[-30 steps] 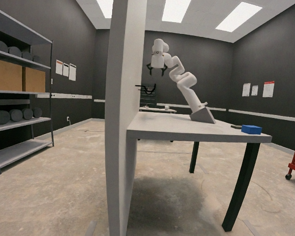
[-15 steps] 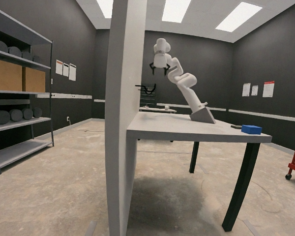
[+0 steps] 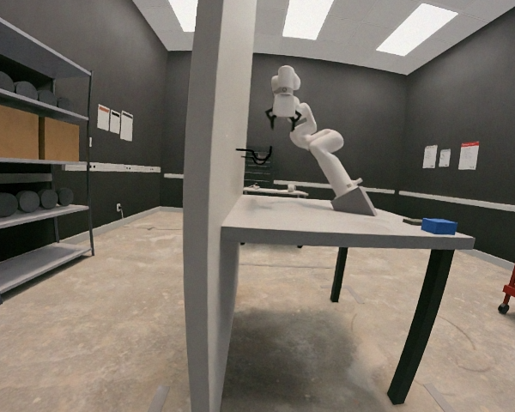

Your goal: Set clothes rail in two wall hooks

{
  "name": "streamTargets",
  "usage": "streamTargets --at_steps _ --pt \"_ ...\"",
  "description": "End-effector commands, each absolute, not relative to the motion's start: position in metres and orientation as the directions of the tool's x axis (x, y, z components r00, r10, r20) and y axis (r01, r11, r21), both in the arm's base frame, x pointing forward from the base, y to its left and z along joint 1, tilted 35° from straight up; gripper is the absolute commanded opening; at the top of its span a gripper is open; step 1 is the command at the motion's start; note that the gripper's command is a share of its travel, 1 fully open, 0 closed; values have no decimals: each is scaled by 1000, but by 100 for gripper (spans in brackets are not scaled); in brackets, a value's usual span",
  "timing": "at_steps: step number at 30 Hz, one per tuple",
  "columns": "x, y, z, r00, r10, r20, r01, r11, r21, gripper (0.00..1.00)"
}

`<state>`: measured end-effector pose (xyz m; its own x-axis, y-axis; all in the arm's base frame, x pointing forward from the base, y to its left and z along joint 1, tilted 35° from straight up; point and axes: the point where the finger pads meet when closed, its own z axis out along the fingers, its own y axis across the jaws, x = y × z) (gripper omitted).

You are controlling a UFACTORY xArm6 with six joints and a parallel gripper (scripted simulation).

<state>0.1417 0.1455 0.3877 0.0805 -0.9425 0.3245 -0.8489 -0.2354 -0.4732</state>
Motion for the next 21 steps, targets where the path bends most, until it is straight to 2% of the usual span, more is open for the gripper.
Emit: streamTargets --at_steps 1,21 --pt "135 145 387 81 -943 323 -848 -235 -474 100" --pt "106 140 381 81 -943 323 -849 -235 -474 100"
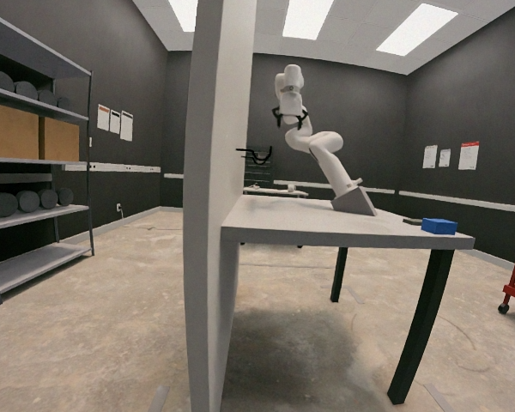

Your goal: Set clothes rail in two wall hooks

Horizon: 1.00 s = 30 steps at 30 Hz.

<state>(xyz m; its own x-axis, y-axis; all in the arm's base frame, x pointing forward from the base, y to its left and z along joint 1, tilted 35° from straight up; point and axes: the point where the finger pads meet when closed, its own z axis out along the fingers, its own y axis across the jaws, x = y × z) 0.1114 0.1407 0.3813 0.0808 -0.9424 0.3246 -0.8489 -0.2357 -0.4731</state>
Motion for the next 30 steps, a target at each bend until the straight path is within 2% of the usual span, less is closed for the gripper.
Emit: streamTargets --at_steps 1,30 --pt "104 140 380 81 -943 323 -849 -235 -474 100" --pt "64 134 372 81 -943 323 -849 -235 -474 100"
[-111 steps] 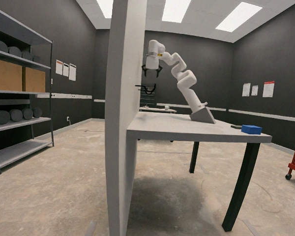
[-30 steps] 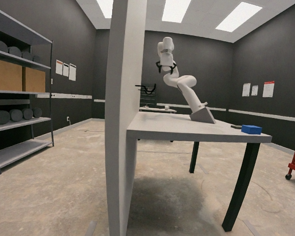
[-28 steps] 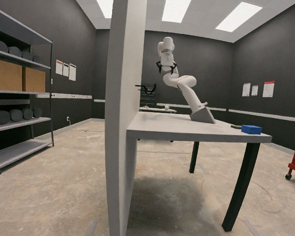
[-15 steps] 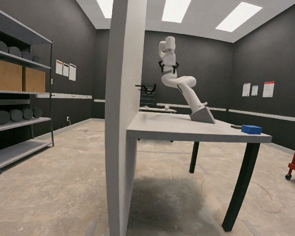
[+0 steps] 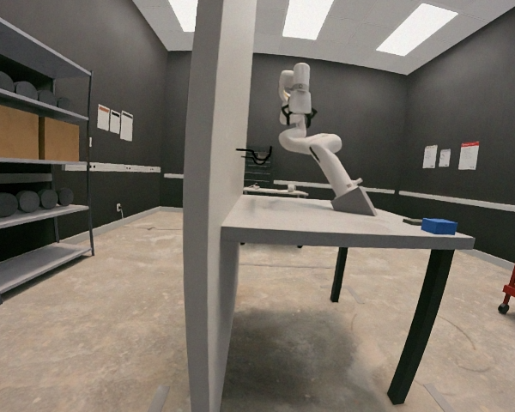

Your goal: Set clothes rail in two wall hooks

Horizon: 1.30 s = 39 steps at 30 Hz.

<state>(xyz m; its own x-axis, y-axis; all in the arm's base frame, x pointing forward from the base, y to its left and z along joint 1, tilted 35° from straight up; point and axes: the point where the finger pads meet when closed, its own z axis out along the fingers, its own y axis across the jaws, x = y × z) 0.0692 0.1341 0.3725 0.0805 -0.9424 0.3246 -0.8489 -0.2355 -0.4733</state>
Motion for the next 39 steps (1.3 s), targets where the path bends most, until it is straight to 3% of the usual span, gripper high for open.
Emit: streamTargets --at_steps 1,39 --pt "62 133 372 81 -943 323 -849 -235 -474 100" --pt "8 125 360 81 -943 323 -849 -235 -473 100"
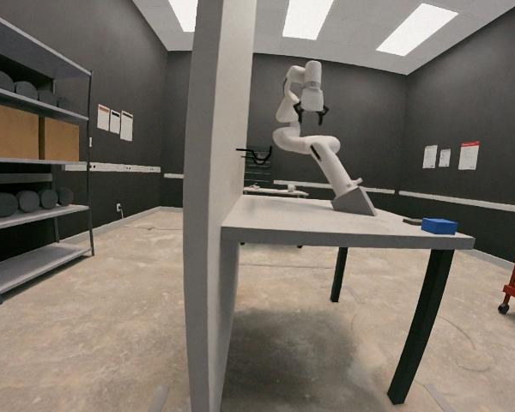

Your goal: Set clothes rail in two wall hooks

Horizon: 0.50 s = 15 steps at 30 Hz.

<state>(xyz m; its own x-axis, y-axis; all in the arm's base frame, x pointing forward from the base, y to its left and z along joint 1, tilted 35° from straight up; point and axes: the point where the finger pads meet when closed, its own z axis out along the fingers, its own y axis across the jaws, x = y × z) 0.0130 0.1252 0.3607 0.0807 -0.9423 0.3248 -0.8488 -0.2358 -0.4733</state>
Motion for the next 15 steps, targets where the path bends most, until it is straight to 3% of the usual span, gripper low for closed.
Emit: streamTargets --at_steps 1,15 --pt "6 125 360 81 -943 323 -849 -235 -473 100" --pt "-13 122 356 81 -943 323 -849 -235 -473 100"
